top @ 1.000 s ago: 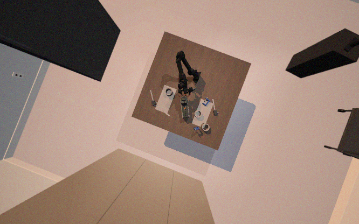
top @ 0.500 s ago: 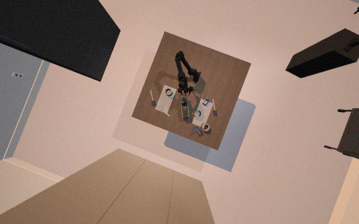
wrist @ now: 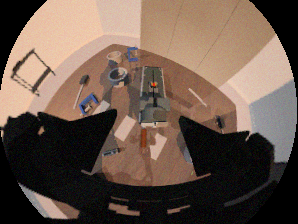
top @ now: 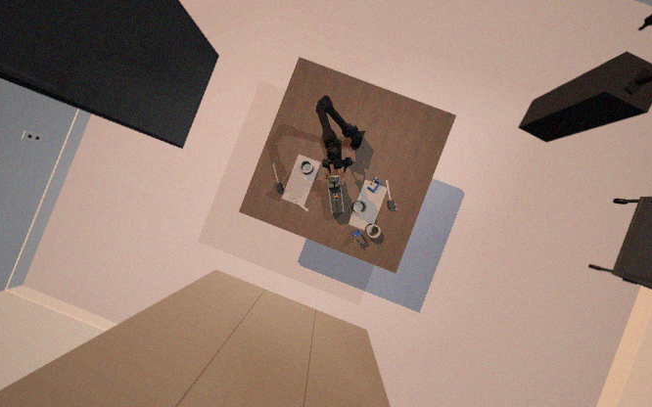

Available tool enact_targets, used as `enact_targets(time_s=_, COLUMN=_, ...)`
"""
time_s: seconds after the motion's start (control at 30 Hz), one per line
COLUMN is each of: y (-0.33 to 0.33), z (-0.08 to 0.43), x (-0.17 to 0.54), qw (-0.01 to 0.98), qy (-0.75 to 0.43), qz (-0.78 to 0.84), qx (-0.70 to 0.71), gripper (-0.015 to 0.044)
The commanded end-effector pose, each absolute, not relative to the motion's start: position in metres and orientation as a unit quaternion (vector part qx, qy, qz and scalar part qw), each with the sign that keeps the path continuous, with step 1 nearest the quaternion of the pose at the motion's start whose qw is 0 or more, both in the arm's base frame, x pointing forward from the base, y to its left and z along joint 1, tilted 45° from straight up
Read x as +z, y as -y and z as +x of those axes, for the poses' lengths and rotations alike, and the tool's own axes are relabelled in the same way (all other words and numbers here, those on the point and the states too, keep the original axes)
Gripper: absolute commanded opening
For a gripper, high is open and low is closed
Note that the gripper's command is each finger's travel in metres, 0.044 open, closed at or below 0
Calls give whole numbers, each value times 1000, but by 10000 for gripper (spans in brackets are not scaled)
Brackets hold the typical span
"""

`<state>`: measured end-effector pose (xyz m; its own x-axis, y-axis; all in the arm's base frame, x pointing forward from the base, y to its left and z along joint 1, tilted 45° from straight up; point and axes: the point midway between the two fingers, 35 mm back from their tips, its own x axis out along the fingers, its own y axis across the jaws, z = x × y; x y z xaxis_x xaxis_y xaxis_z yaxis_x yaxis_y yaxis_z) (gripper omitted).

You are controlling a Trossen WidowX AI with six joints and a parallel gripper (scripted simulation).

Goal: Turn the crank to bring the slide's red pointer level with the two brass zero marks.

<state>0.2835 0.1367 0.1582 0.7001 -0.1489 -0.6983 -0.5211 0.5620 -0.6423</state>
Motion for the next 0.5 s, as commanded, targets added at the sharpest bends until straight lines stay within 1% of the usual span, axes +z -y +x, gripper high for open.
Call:
enact_targets(time_s=0.0, y=-146, z=299, x=157, qw=817, qy=-365, qz=-439, qx=88, gripper=440)
enact_targets(time_s=0.47, y=-181, z=359, x=139, qw=870, qy=-330, qz=-365, qx=-24, gripper=440)
